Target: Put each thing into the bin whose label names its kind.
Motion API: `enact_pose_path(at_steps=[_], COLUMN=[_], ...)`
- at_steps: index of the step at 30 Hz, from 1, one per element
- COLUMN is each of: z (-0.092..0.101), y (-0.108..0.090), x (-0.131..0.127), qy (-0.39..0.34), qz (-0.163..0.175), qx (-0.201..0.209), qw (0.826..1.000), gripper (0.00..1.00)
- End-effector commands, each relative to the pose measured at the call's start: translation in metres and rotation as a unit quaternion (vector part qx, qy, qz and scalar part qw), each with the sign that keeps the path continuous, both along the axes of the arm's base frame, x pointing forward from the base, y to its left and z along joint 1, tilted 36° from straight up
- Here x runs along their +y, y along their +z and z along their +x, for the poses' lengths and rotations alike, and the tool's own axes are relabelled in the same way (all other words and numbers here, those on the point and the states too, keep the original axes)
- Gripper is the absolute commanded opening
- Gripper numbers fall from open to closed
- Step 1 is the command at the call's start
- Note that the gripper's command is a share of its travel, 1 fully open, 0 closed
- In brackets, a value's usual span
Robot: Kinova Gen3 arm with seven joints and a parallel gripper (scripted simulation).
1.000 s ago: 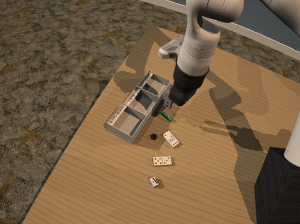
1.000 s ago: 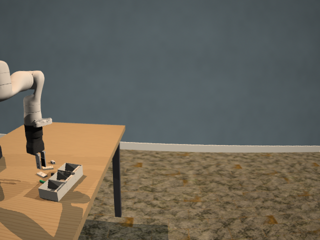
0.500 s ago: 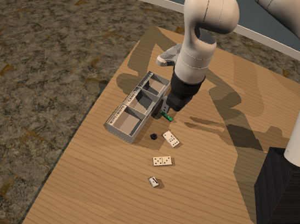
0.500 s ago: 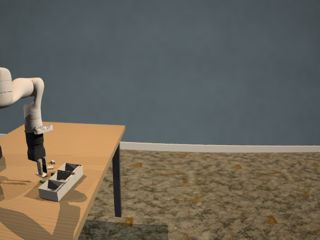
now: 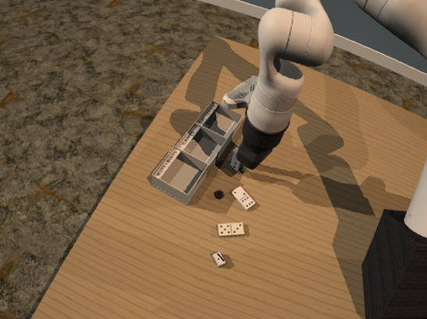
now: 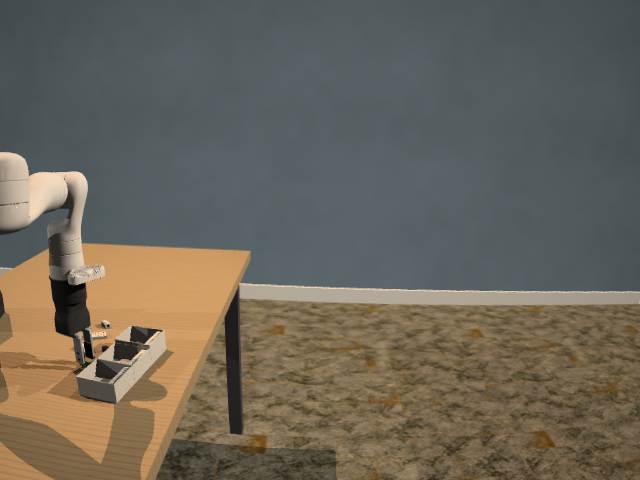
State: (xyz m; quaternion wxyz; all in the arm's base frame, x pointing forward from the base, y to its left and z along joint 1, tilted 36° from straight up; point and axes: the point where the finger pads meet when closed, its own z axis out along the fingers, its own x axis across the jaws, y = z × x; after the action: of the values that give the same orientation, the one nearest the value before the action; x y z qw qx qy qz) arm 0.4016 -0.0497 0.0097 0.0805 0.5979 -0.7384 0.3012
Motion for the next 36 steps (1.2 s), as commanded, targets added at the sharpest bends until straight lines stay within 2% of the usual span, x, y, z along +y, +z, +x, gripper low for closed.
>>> enact_pose_path(at_steps=[1, 29, 30, 36], z=[0.001, 0.0061, 0.0061, 0.0061], y=[0.0003, -0.0085, -0.0085, -0.0085], x=[0.0006, -0.0061, -0.0061, -0.0061], qy=[0.0, 0.0, 0.0, 0.0], qz=[0.0, 0.0, 0.0, 0.0], qx=[0.0, 0.0, 0.0, 0.0], qw=[1.0, 1.0, 1.0, 1.0], gripper=[0.54, 0.54, 0.24, 0.24])
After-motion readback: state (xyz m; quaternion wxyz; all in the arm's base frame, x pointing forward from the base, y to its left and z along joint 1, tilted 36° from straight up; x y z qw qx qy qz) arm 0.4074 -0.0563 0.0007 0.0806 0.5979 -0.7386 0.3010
